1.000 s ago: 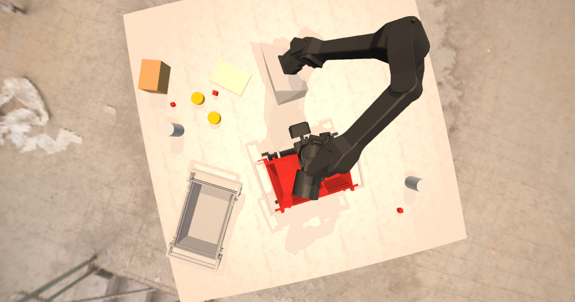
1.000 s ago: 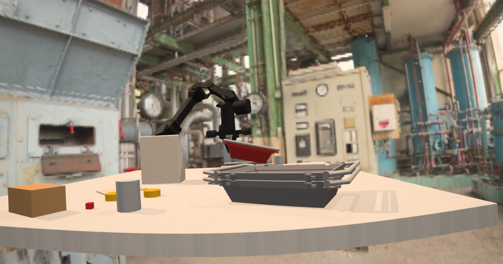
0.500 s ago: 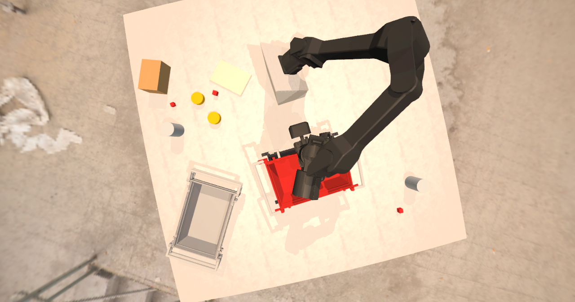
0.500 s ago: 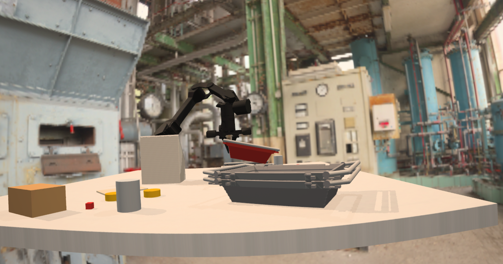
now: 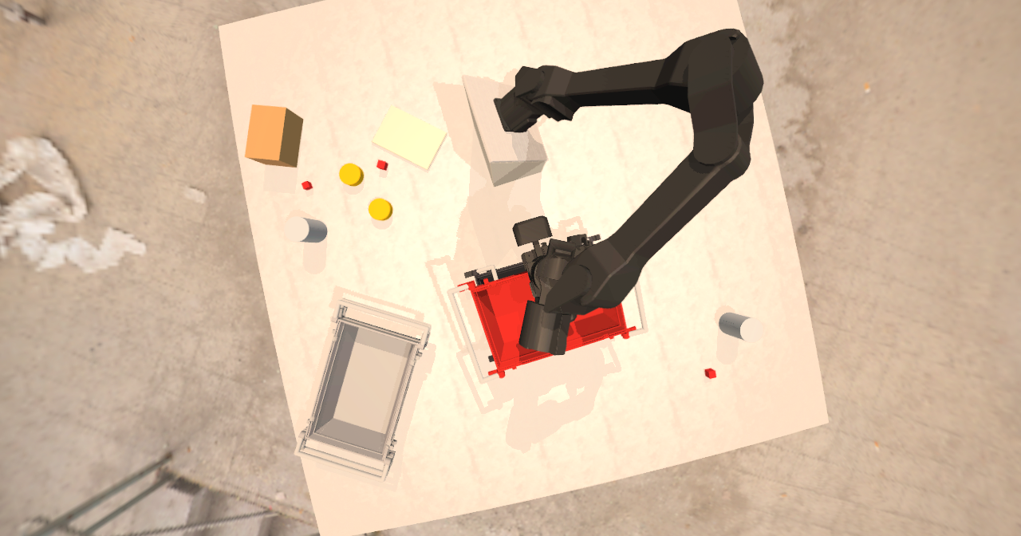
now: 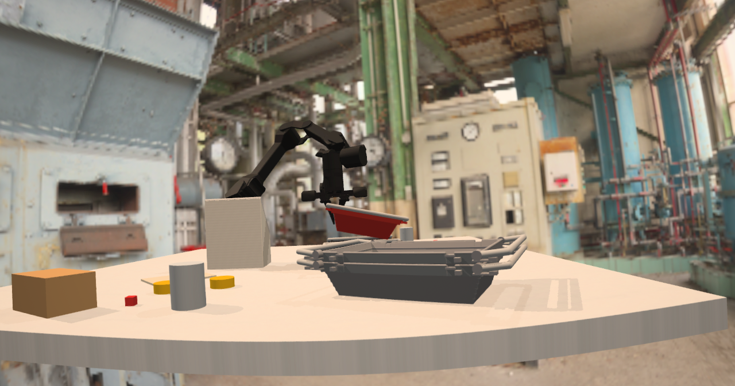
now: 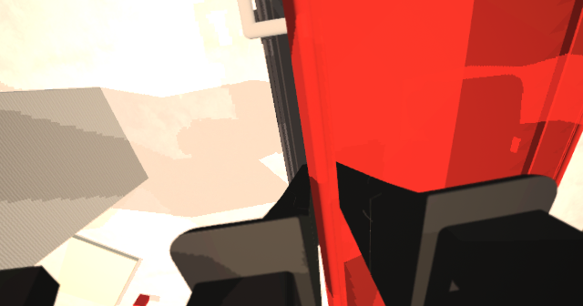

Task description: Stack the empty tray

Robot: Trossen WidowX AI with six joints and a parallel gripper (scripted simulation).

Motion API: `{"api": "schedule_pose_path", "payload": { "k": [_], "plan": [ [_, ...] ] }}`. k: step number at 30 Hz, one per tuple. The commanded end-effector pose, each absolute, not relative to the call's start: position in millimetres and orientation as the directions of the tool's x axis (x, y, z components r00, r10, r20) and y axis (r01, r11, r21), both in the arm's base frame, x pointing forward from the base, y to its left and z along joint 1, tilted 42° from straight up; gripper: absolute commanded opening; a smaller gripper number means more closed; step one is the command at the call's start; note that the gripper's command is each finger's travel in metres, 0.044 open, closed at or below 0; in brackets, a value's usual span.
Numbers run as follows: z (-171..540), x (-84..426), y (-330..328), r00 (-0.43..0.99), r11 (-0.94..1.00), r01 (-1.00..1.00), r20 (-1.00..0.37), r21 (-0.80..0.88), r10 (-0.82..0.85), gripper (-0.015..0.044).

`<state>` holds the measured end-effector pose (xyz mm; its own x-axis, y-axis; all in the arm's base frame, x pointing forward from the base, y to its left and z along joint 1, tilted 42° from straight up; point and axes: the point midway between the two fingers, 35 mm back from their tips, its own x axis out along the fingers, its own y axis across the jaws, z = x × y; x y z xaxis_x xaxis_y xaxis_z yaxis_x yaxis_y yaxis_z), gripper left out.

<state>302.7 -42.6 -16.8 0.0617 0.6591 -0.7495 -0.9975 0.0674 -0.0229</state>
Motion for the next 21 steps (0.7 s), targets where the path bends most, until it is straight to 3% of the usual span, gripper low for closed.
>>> {"api": "schedule_pose_path", "payload": {
  "k": [1, 21],
  "plan": [
    [-18.9, 298.1, -37.6, 0.04, 0.061, -0.998, -0.747, 0.0, 0.664, 0.0],
    [-18.1, 301.6, -40.9, 0.058, 0.066, -0.998, -0.749, -0.019, 0.66, 0.0]
  ]
}}
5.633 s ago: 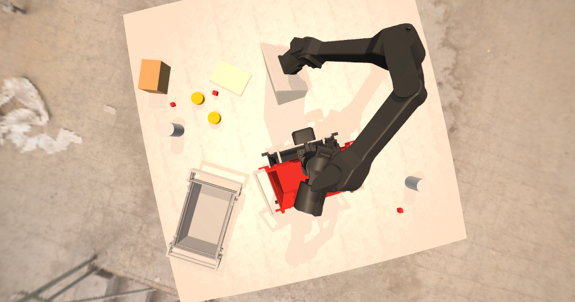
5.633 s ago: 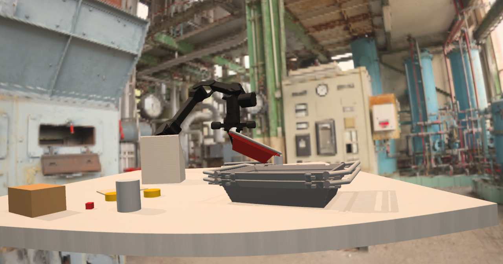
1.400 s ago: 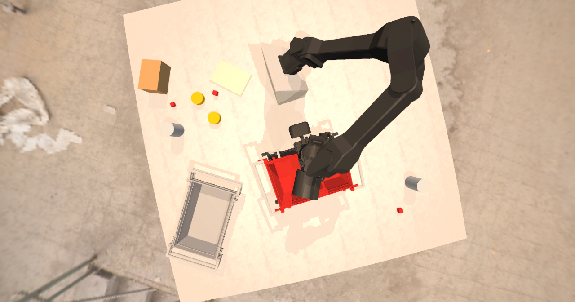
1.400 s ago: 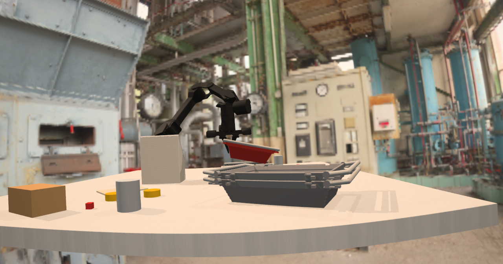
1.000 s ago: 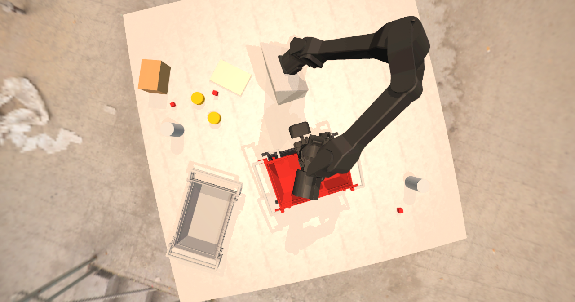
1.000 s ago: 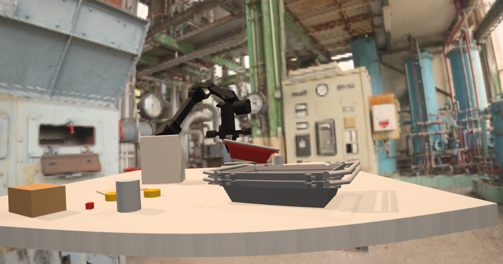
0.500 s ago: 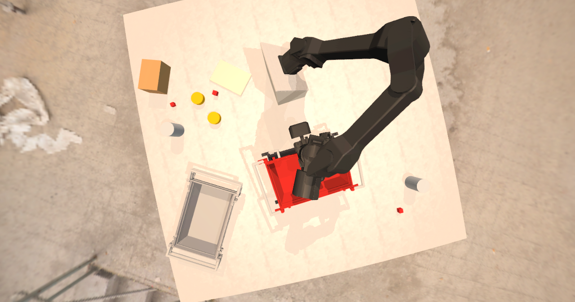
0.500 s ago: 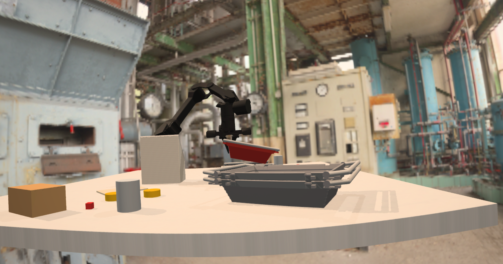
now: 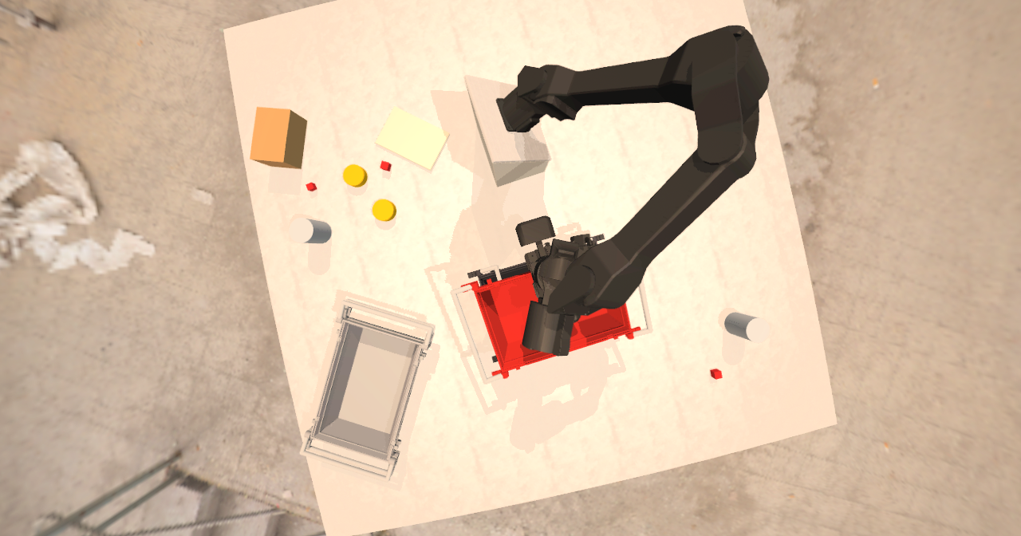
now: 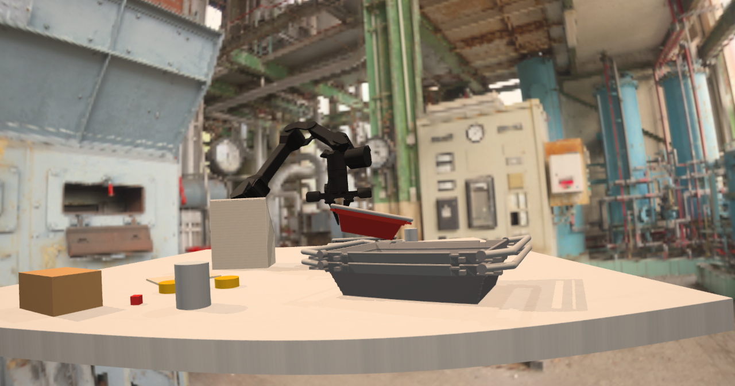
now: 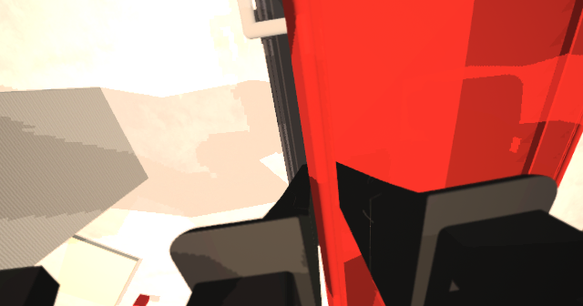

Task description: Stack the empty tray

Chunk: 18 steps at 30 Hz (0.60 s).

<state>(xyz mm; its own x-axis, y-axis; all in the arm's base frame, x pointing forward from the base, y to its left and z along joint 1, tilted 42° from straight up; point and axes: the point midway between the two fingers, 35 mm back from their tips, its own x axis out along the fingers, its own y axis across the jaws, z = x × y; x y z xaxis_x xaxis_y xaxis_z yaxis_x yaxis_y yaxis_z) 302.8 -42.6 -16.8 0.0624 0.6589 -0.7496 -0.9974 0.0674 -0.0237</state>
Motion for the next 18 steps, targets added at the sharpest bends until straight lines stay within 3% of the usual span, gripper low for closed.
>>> {"api": "schedule_pose_path", "payload": {
  "k": [1, 18],
  "plan": [
    [-19.0, 300.9, -39.9, 0.056, 0.066, -0.998, -0.749, -0.017, 0.66, 0.0],
    [-25.7, 295.2, -31.6, 0.04, 0.061, -0.998, -0.747, 0.0, 0.664, 0.0]
  ]
}}
